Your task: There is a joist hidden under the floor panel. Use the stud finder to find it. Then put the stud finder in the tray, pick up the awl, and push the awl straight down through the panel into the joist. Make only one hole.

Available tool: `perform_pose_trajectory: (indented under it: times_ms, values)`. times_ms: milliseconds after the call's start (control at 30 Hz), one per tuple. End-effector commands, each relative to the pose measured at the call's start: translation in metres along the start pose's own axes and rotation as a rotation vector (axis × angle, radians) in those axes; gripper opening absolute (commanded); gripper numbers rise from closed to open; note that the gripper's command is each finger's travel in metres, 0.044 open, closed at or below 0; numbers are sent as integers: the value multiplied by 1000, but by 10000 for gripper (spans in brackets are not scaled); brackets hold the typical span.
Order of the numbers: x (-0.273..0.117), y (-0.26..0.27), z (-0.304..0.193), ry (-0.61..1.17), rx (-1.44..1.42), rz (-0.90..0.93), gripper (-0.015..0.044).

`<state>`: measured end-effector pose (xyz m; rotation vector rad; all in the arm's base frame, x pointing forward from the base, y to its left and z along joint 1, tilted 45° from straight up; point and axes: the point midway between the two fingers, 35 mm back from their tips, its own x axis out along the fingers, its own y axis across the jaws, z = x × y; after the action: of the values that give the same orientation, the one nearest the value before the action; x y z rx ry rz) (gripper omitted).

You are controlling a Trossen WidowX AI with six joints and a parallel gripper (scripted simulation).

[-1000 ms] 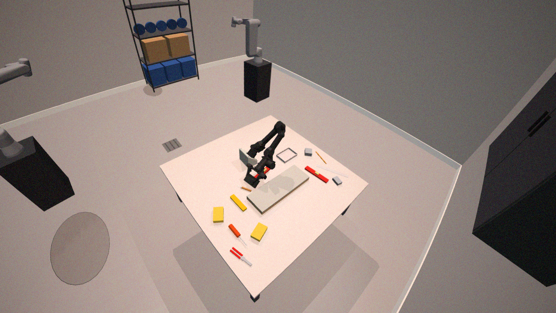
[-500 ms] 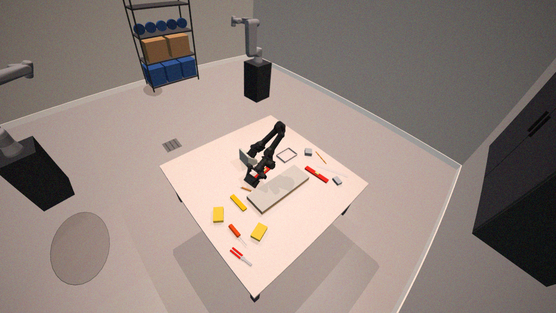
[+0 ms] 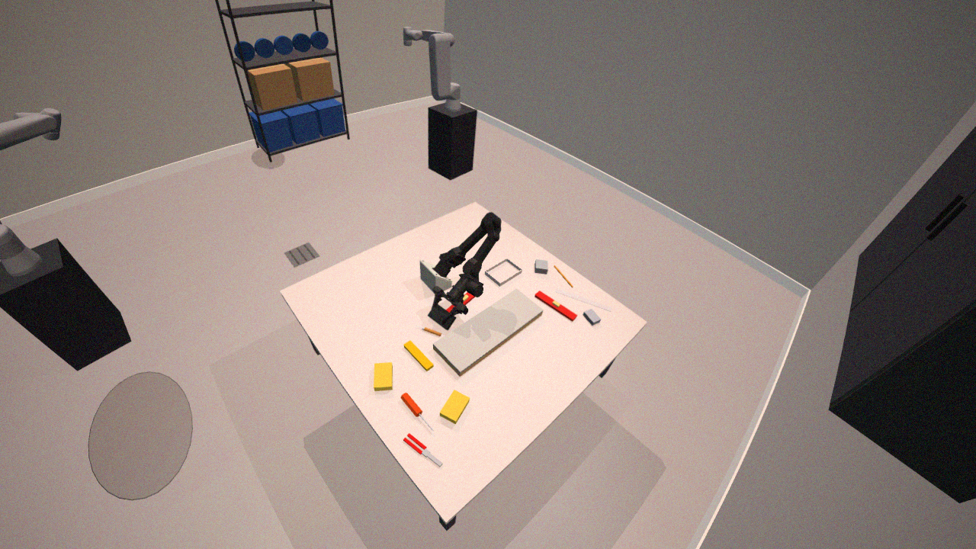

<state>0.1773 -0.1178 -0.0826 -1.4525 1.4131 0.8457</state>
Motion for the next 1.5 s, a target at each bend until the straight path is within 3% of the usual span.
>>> perform_pose_trajectory:
  times_ms: [0,1267,1333,1467]
  values:
    - [0,0,3,-16,-7,-3,380]
    - [0,0,0,0,0,0,380]
    - [0,0,0,0,0,0,432]
    - [0,0,0,0,0,0,440]
